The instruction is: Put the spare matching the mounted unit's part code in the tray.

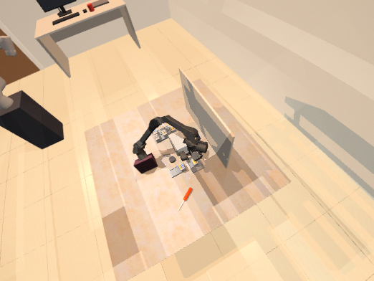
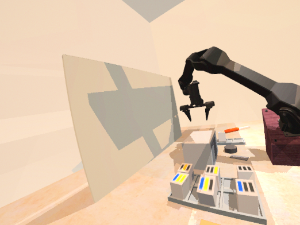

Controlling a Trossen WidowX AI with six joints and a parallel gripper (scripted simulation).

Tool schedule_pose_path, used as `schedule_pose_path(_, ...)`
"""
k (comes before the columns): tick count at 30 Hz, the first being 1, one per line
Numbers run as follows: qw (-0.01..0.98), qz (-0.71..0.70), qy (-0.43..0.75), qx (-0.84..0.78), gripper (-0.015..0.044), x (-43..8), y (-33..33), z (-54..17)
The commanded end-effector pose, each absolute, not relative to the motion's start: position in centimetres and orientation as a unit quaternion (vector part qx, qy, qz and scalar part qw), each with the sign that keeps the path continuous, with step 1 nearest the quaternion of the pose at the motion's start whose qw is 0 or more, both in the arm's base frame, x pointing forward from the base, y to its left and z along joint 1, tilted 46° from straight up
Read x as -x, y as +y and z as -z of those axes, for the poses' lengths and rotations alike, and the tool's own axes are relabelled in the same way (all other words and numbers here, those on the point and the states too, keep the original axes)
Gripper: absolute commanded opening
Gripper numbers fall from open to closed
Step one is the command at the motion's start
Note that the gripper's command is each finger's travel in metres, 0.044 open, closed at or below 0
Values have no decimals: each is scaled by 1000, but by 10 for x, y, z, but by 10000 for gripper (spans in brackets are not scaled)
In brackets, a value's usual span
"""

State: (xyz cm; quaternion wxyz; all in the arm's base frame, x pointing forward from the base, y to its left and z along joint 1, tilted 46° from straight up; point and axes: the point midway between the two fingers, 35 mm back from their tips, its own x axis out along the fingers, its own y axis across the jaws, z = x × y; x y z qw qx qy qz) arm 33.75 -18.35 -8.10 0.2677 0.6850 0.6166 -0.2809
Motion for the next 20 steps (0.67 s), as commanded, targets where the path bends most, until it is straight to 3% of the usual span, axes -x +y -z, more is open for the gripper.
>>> schedule_pose_path(1, 266, 280, 625, -678, 440, -335, -186, 74)
schedule_pose_path(20, 270, 281, 614, -686, 440, -337, -188, 76)
